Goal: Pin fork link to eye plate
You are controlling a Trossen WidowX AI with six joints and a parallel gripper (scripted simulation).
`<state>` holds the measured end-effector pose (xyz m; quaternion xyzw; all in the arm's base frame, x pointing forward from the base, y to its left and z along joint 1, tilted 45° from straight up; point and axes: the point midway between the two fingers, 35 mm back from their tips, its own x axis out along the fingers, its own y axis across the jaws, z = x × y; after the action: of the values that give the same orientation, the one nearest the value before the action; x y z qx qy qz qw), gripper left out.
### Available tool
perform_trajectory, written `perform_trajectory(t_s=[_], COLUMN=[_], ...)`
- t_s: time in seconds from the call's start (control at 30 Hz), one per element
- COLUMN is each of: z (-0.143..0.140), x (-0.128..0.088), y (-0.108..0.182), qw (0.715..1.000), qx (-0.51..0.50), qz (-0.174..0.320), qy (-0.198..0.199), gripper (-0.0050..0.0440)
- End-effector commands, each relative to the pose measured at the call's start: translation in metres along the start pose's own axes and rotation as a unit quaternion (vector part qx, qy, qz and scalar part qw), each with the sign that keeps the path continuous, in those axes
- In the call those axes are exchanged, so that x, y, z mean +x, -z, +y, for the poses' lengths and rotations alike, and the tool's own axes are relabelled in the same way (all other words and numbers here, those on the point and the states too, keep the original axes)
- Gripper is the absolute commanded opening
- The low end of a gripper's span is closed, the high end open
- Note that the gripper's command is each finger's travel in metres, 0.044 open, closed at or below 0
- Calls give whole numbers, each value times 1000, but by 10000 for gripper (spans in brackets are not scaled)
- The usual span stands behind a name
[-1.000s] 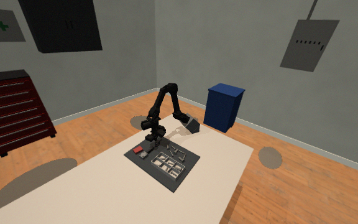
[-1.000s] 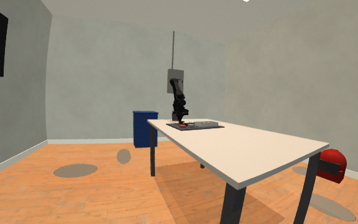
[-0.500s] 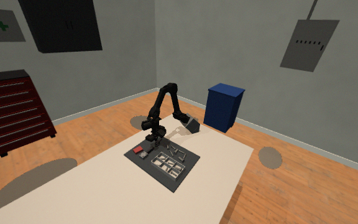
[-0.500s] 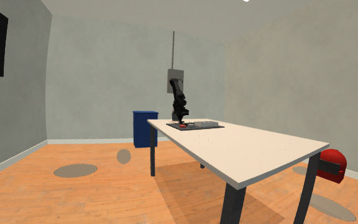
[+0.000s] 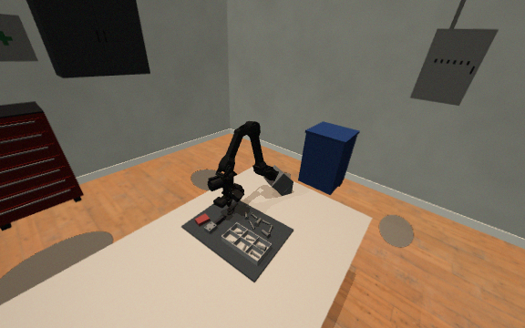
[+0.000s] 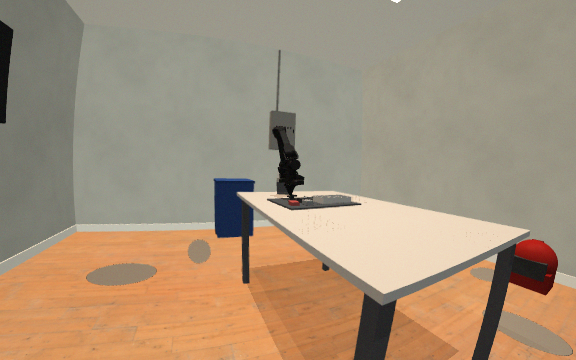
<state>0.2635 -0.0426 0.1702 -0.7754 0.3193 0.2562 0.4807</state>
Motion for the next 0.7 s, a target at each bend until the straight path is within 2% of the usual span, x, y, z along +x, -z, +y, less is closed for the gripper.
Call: perform_trajectory(t_s=[0.0,0.67], z=[1,1], x=[0,-3], y=[-3,-9], qw=[1000,1000], qx=[0,0], qz=[-3,-3], qy=[0,0], gripper=[0,0])
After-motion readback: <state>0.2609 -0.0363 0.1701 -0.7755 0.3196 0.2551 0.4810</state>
